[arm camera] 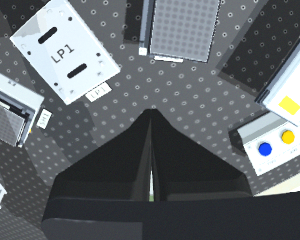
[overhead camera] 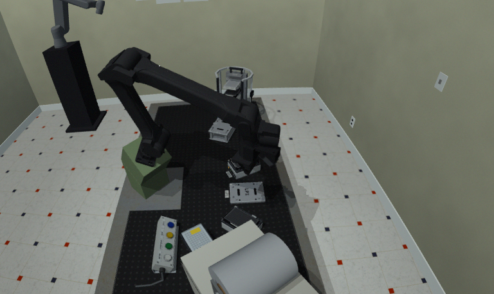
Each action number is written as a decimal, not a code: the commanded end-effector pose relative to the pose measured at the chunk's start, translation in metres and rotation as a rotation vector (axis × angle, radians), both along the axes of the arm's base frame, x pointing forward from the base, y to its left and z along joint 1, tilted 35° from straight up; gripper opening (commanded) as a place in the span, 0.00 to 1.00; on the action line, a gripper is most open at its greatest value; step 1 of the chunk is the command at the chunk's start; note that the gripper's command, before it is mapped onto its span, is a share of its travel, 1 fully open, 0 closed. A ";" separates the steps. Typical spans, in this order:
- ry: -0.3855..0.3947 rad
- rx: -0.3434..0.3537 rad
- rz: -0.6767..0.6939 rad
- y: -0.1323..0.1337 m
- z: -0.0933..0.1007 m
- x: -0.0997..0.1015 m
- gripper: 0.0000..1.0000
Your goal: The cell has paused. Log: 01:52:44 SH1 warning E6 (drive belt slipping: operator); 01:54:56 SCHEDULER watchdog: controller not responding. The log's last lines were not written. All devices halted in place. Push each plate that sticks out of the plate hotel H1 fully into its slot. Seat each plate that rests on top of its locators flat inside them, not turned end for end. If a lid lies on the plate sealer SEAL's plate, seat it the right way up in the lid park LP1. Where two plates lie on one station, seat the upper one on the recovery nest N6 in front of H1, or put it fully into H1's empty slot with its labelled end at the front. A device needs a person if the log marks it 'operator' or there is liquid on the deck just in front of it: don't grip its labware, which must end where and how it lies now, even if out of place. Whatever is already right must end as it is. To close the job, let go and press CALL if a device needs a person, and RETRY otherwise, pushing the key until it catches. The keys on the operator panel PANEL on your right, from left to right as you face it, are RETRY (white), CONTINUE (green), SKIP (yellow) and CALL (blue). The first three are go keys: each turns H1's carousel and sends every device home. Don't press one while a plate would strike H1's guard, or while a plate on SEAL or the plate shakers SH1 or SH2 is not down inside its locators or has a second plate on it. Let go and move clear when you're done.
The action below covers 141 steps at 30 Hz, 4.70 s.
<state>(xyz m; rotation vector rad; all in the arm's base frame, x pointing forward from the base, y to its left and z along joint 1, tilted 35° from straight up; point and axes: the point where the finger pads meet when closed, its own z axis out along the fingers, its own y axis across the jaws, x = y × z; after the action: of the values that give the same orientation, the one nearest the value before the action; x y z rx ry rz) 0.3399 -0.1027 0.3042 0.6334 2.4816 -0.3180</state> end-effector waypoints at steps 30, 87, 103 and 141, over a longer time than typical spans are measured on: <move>-0.068 0.048 -0.101 -0.036 0.009 -0.019 0.00; -0.034 0.047 -0.100 -0.079 -0.088 0.028 1.00; -0.033 0.047 -0.100 -0.104 -0.147 0.058 1.00; -0.059 0.036 -0.096 -0.113 -0.137 0.076 1.00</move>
<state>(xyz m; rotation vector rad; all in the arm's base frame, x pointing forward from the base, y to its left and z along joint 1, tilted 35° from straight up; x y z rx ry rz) 0.4038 -0.2055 0.1536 0.7801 2.4337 -0.2787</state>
